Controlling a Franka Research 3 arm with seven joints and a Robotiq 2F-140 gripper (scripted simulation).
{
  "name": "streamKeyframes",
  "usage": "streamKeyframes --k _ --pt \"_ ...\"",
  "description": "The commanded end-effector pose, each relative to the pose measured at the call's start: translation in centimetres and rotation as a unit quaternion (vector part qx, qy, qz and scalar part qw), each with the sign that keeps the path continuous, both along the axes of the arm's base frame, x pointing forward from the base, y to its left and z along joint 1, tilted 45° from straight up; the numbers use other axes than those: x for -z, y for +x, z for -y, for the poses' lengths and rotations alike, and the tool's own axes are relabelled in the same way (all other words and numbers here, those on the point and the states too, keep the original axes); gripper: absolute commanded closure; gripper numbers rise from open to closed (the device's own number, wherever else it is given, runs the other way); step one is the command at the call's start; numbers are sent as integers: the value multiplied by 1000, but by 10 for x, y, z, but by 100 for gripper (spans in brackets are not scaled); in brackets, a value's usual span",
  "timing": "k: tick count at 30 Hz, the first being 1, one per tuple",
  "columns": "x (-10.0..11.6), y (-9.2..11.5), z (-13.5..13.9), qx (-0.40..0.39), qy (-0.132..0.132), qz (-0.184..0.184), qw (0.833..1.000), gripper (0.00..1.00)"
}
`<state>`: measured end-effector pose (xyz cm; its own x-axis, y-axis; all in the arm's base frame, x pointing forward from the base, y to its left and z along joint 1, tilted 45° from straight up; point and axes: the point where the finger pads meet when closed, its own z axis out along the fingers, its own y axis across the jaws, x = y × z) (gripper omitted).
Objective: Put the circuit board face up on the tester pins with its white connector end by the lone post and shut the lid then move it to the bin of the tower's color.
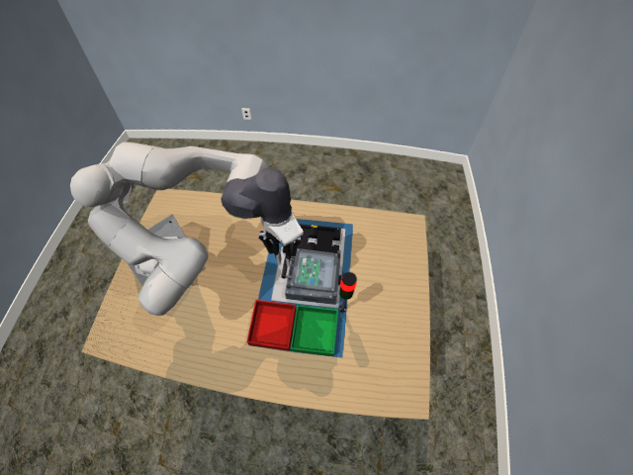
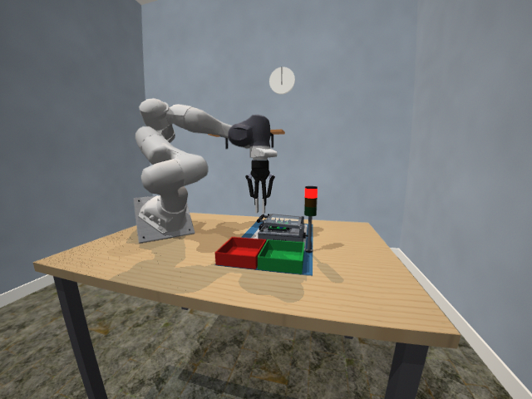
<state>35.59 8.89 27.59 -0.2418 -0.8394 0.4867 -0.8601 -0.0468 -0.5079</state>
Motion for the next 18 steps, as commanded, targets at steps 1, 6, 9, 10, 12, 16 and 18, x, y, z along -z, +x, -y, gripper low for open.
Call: streamKeyframes --k 1,6,9,10,12,16,18 --pt "3 4 3 -3 -1 0 1000 84" --pt "6 6 5 -3 -1 0 1000 84" --pt "7 7 6 -3 -1 0 1000 84" --pt "7 7 6 -3 -1 0 1000 84" --pt "8 7 6 -3 -1 0 1000 84" --pt "8 7 6 -3 -1 0 1000 84" --pt "8 7 6 -3 -1 0 1000 84"
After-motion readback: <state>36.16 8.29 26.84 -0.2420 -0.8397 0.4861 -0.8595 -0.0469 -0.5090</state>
